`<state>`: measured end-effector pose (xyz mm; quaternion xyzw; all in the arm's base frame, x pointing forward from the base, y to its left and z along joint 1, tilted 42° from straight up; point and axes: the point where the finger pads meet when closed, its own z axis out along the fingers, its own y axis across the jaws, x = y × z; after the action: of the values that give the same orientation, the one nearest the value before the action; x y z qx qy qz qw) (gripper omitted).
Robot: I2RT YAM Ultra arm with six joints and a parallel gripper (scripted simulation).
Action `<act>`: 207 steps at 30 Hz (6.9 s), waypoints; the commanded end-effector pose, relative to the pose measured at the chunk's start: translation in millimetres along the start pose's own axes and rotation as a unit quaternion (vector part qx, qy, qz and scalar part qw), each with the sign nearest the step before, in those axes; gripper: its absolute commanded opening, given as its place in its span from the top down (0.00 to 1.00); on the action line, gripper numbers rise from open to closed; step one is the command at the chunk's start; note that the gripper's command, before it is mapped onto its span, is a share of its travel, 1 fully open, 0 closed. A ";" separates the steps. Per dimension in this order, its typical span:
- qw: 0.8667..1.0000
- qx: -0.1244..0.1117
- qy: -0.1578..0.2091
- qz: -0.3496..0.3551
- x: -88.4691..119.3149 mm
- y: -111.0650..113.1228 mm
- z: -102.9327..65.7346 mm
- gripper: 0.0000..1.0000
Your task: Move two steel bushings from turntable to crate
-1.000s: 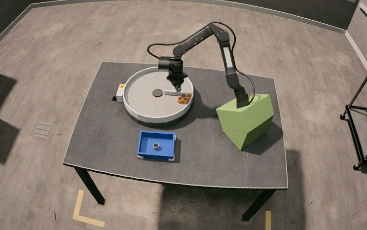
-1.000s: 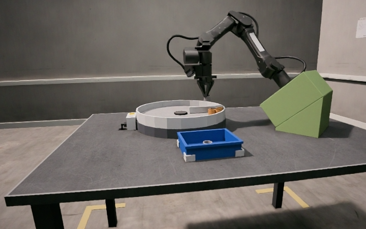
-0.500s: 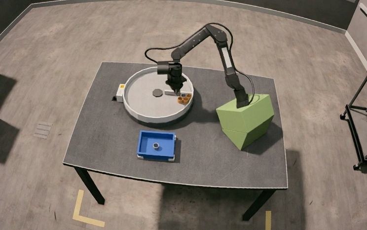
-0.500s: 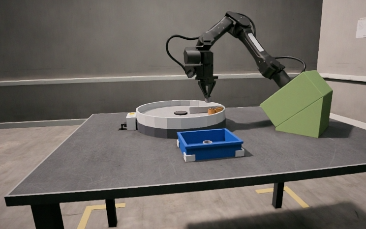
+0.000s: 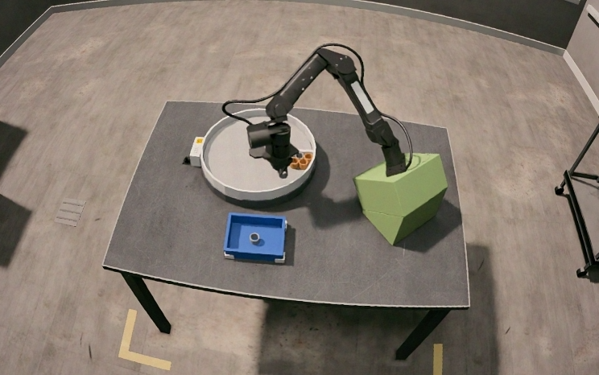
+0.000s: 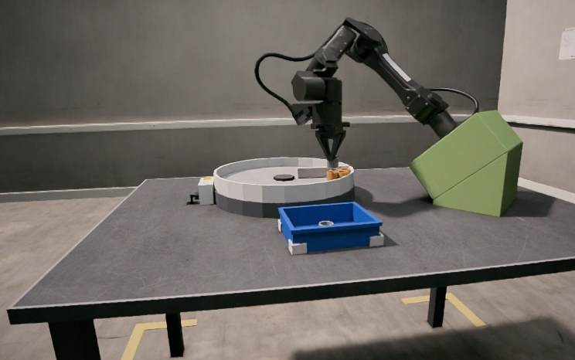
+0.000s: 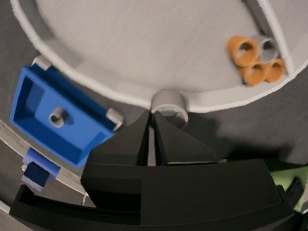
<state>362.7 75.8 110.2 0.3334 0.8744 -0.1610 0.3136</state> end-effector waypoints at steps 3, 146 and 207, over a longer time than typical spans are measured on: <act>1.000 0.002 -0.009 0.016 29.3 42.6 -7.0 1.00; 1.000 0.001 -0.005 0.014 130.7 154.8 -7.4 1.00; 1.000 -0.006 -0.005 0.015 124.9 159.8 -11.3 1.00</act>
<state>399.0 244.4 17.3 0.3569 0.8635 -0.1600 0.3183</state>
